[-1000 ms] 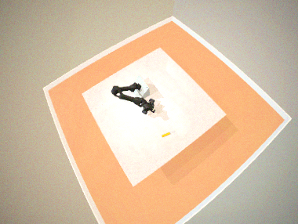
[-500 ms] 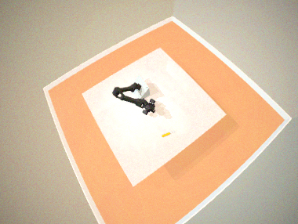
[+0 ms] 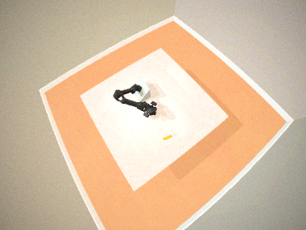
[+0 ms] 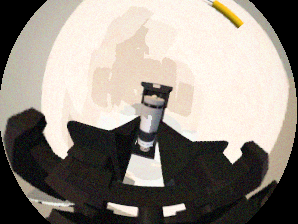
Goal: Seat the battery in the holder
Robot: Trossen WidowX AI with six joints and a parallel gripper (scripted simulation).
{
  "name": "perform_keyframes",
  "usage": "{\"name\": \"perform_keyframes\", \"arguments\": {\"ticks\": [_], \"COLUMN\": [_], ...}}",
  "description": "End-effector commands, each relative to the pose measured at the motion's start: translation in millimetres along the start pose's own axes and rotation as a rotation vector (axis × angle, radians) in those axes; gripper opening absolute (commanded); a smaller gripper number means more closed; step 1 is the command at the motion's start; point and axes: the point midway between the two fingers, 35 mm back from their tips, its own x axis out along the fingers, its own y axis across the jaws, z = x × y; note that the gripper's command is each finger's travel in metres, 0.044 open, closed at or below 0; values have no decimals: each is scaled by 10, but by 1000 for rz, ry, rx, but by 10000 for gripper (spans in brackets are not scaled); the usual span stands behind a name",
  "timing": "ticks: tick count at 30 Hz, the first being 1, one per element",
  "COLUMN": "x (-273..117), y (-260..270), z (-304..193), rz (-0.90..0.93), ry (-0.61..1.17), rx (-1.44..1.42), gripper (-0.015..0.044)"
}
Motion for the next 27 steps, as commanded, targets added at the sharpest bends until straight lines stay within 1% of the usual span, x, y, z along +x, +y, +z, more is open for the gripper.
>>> {"name": "perform_keyframes", "arguments": {"ticks": [1,27], "x": [33,37], "y": [11,-23], "z": [-45,-2], "rz": [2,11], "ry": [41,170], "rx": [1,17], "gripper": [81,81]}}
